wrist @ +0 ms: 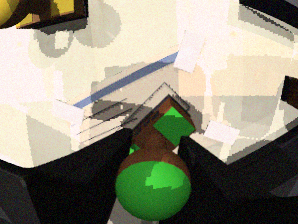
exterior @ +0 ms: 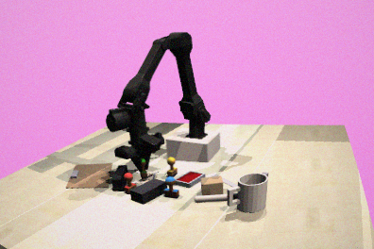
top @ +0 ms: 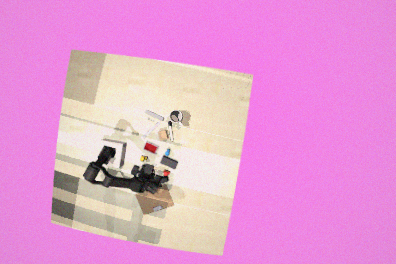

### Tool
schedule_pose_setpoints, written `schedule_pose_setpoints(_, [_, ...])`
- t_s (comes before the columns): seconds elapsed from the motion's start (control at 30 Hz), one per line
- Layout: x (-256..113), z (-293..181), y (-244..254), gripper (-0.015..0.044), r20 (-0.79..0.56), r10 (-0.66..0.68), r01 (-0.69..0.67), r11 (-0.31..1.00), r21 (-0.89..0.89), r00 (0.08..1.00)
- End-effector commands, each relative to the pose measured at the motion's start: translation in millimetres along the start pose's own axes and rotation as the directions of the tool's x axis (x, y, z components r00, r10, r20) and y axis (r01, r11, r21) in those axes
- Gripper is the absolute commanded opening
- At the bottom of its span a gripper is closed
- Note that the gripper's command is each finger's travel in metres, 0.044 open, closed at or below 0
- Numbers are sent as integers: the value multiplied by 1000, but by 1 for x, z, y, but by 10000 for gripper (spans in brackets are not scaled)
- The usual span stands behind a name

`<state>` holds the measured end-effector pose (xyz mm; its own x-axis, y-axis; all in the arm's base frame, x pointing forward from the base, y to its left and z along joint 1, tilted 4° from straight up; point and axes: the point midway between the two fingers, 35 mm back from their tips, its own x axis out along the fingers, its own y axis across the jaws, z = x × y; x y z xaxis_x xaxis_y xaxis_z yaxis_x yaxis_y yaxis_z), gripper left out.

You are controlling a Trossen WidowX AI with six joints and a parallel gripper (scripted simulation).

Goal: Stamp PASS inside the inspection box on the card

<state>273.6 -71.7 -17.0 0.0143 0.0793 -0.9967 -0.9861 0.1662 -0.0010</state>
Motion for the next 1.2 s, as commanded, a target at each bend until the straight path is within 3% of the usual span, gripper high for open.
schedule_pose_setpoints(0.0, [3,1,3,0,8,8,-8,1000,1,1000])
schedule_pose_setpoints(1.17, [9,1,3,0,8,8,-8,1000,1,1000])
